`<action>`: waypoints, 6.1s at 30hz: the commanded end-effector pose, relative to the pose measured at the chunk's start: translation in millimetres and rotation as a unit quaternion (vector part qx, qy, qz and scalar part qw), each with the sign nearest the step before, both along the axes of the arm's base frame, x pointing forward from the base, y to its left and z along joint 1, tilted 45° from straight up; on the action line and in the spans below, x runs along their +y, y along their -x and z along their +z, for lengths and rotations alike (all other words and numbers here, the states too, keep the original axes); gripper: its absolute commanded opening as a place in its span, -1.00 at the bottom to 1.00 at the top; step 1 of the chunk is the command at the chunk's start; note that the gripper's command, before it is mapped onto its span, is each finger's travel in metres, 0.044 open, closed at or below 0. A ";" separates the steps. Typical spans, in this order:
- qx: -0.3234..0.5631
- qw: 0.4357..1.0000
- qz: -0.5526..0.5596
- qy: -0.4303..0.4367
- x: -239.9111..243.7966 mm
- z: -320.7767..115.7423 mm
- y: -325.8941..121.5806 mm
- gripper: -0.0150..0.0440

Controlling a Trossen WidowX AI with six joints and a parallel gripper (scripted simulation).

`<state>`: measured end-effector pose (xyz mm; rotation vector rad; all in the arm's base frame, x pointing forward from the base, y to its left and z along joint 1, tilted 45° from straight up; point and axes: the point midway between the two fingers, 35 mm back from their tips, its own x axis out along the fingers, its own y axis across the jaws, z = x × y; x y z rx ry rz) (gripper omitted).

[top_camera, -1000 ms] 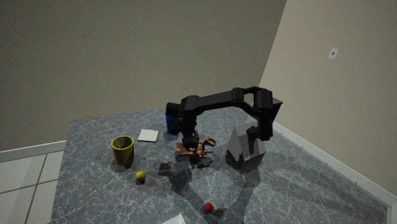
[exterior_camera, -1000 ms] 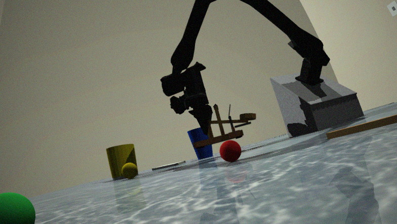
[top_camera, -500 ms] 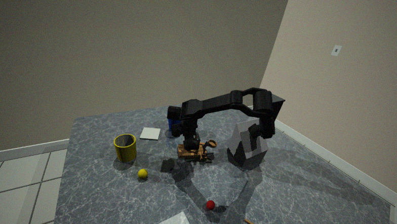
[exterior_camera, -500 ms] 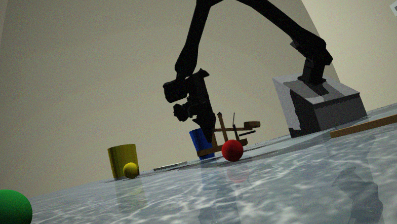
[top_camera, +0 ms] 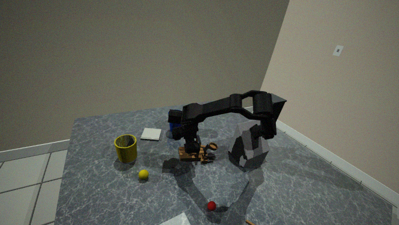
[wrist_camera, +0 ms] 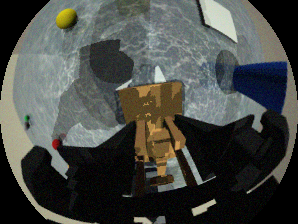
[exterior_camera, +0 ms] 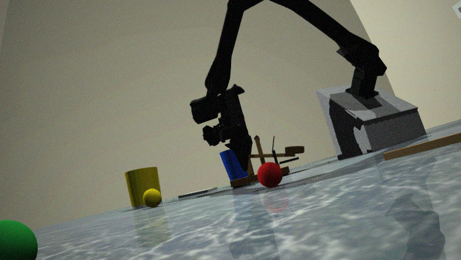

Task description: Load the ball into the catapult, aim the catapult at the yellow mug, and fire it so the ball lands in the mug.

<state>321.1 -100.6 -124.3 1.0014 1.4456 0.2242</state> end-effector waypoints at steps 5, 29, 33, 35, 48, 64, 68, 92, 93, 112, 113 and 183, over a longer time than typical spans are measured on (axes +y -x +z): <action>-0.001 1.000 0.000 0.000 -1.0 0.7 -0.1 0.04; -0.003 1.000 -0.011 0.005 -65.6 61.5 14.2 1.00; -0.004 1.000 -0.010 0.005 -72.8 68.3 15.2 1.00; -0.005 1.000 -0.010 0.007 -92.4 88.3 19.7 1.00; -0.050 0.997 0.050 0.039 20.2 145.2 -51.0 0.53; -0.119 0.985 0.119 0.024 168.7 219.0 -68.0 0.53; -0.119 0.985 0.119 0.023 178.2 209.4 -70.5 0.53; -0.119 0.985 0.119 0.023 200.7 185.8 -77.0 0.53; -0.119 0.985 0.119 0.023 201.9 184.7 -77.2 0.53; -0.119 0.985 0.119 0.023 204.7 181.9 -77.7 -0.15; -0.119 0.985 0.119 0.023 204.7 181.9 -77.7 -0.23; 0.106 0.985 0.114 -0.078 22.9 53.7 119.0 -0.49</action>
